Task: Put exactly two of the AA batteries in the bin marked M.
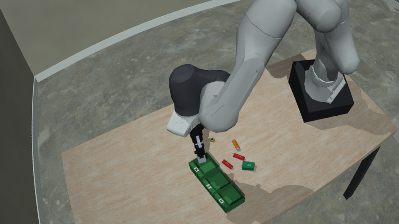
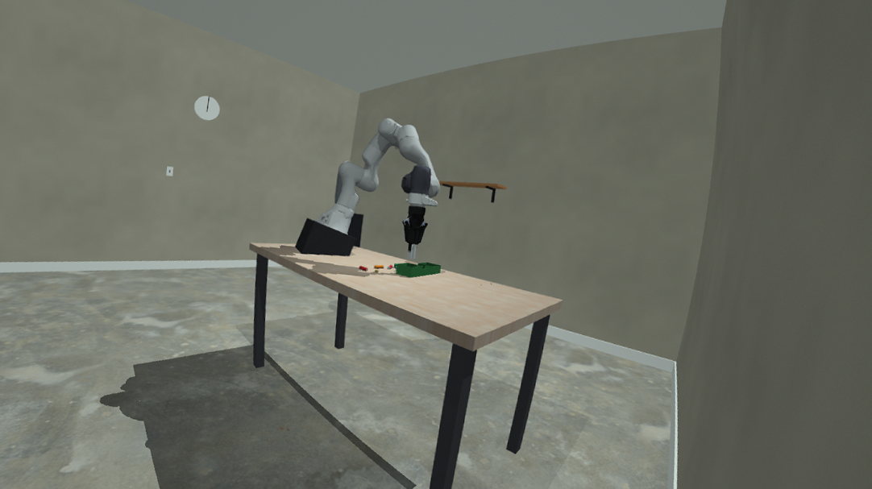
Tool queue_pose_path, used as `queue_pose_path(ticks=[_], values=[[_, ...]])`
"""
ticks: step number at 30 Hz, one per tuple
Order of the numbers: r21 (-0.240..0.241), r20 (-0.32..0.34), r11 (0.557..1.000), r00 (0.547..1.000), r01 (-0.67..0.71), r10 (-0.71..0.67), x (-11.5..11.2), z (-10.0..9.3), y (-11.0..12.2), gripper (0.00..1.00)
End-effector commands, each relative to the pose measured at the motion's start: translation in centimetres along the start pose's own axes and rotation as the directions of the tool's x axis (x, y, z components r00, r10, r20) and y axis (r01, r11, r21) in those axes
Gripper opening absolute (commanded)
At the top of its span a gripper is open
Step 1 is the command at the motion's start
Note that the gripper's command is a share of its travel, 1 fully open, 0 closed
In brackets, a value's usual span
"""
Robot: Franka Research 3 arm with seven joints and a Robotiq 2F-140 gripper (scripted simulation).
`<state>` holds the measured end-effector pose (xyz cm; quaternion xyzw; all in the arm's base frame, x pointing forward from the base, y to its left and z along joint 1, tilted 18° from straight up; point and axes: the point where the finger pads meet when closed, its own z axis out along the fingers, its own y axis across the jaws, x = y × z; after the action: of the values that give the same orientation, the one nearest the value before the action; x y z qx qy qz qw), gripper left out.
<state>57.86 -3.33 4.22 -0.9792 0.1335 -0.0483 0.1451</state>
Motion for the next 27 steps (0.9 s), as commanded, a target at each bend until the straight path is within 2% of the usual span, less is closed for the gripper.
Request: queue_pose_path(ticks=[1, 18, 27], values=[[0.0, 0.008, 1.0, 1.0, -0.005, 0.005, -0.3, 0.1, 0.0, 0.05], [0.0, 0.008, 1.0, 1.0, -0.005, 0.005, -0.3, 0.1, 0.0, 0.05], [0.0, 0.008, 1.0, 1.0, -0.005, 0.005, -1.5, 0.1, -4.3, 0.05]])
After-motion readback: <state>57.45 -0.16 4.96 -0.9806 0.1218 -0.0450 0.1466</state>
